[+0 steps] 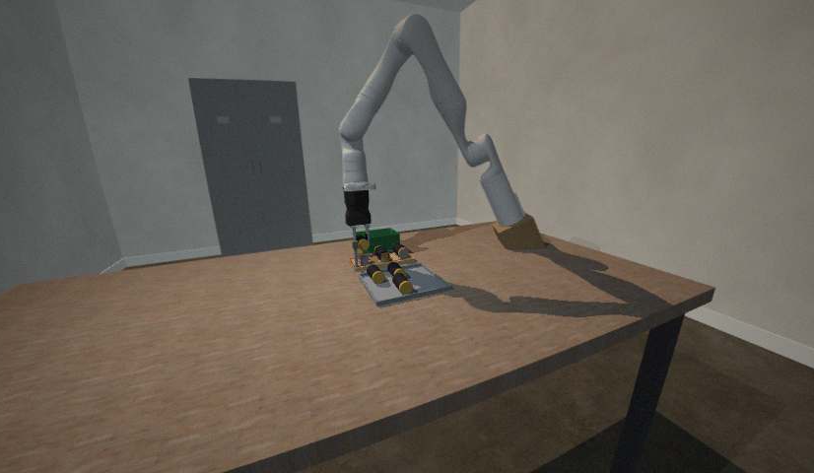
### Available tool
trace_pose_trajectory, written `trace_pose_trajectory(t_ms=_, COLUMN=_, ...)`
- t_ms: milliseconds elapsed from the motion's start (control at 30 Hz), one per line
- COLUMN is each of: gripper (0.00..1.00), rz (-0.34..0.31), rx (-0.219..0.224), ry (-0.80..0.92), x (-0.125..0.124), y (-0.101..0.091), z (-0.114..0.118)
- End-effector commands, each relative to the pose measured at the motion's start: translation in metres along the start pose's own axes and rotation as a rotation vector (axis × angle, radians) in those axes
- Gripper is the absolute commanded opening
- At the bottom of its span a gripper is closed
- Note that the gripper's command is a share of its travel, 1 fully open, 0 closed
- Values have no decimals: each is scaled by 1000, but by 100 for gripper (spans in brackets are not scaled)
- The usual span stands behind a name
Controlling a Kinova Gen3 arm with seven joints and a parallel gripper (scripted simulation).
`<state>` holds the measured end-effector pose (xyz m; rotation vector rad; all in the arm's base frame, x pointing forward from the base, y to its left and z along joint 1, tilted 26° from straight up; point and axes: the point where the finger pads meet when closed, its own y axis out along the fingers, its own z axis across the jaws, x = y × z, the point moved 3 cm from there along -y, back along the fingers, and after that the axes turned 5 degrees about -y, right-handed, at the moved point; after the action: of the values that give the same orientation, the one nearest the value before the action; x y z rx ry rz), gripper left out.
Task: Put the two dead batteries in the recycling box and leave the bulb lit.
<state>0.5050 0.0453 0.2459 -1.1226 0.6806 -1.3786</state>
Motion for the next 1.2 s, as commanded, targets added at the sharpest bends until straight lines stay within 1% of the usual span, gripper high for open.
trace_pose_trajectory(t_ms=0, gripper=57, rz=0, rx=1, ry=0, x=0, y=-1, z=0)
trace_pose_trajectory(t_ms=867, gripper=57, rz=0, rx=1, ry=0, x=0, y=0, z=0)
trace_pose_trajectory(t_ms=1067, gripper=57, rz=0, rx=1, ry=0, x=0, y=12, z=0)
trace_pose_trajectory(t_ms=1167, gripper=57, rz=0, rx=1, ry=0, x=0, y=13, z=0)
